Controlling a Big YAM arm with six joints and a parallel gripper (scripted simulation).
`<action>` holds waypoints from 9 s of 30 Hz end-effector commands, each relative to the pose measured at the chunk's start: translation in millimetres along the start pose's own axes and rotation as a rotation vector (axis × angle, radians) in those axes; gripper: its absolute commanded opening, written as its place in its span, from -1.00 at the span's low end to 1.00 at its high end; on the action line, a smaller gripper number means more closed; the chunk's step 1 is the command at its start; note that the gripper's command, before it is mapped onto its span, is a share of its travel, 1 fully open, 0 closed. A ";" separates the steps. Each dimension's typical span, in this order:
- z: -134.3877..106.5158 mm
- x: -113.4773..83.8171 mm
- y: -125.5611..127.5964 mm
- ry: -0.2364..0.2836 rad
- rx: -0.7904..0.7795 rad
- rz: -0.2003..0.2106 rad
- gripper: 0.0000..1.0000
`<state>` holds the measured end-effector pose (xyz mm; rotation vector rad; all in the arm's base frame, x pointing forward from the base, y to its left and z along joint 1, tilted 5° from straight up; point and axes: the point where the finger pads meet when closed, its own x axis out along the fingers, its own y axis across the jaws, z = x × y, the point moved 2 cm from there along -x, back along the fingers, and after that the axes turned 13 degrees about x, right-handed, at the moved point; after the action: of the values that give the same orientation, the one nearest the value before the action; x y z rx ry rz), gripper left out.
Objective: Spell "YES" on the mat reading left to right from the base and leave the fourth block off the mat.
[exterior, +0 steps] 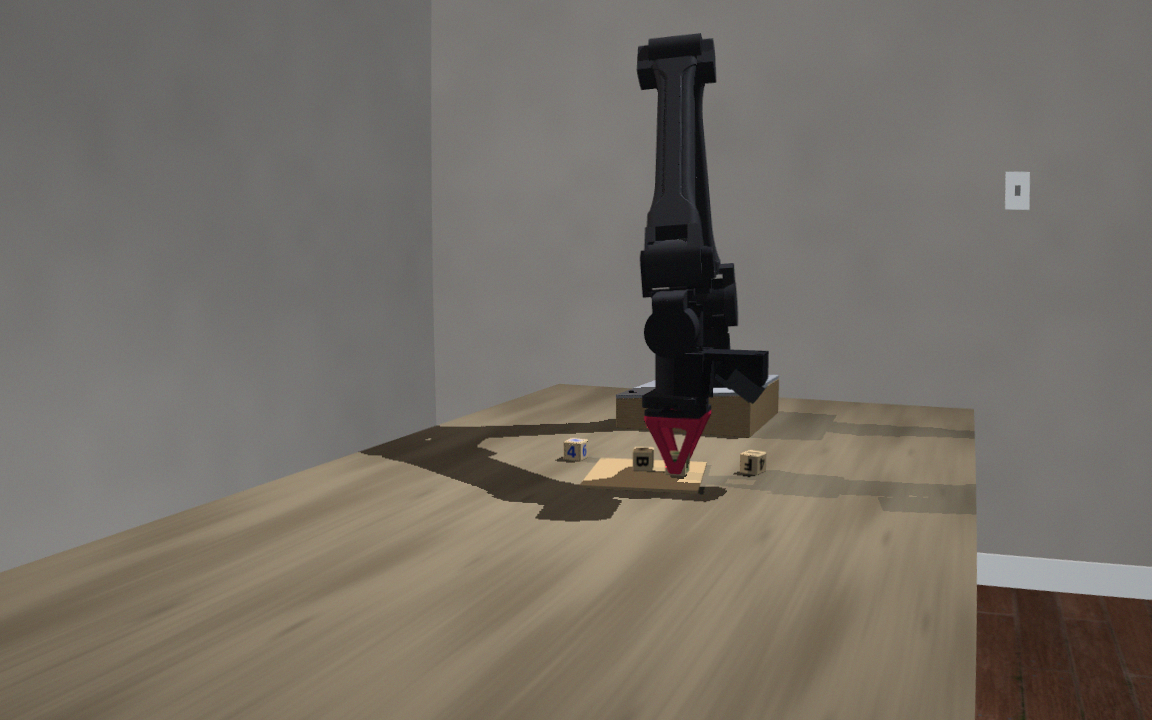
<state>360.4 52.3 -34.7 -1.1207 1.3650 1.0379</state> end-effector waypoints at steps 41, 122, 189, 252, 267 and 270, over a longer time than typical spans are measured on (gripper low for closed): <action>4.4 -8.3 -22.0 -0.010 -0.001 -0.026 -0.58; 4.4 -5.5 -21.7 -0.014 0.000 -0.036 0.22; 11.3 -77.9 -25.6 -0.027 0.006 -0.065 0.22; -48.9 -83.1 4.0 -0.004 -0.223 -0.018 0.08; -48.9 -83.0 3.9 -0.004 -0.219 -0.018 0.08; -48.8 -82.8 3.8 -0.004 -0.219 -0.019 0.08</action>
<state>347.2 9.8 50.9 -1.2739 1.2764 1.1959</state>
